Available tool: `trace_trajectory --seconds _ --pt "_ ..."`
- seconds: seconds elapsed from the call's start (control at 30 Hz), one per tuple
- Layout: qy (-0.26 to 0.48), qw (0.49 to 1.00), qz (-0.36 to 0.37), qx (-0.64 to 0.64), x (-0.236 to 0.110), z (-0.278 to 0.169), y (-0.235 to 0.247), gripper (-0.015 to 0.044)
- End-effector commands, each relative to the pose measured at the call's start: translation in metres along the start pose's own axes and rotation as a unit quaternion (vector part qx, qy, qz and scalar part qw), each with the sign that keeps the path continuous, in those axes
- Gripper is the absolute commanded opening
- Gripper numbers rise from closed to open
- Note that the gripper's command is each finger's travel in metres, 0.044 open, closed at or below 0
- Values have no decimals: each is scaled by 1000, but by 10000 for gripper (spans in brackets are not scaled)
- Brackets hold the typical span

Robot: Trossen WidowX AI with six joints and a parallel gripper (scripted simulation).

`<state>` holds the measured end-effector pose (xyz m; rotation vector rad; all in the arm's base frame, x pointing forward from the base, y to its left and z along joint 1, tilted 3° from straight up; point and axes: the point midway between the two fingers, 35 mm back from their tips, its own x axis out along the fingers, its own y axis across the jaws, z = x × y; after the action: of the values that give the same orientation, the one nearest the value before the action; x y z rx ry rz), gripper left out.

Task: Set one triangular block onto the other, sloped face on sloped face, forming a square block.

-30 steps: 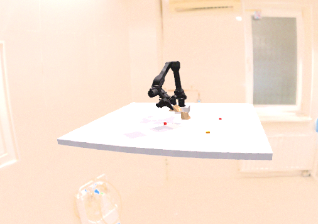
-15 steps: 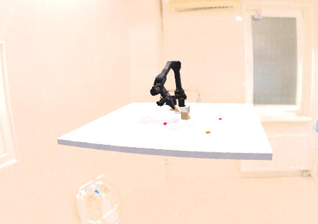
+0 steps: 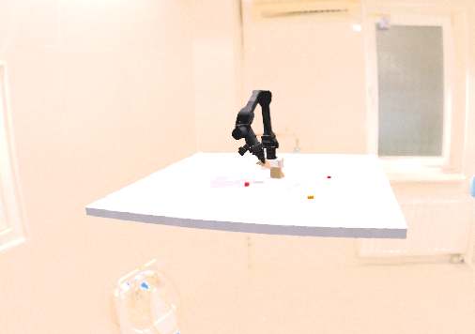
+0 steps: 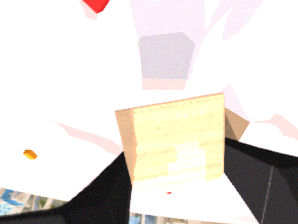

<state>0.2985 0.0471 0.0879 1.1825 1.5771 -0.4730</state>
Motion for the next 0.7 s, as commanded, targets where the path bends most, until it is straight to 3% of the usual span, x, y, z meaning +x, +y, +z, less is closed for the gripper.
trace_trajectory --seconds 0.0,0.67 --pt "-24 998 -14 -55 -2 -1 3 0" --pt "-120 921 -135 -346 -9 -9 11 0"
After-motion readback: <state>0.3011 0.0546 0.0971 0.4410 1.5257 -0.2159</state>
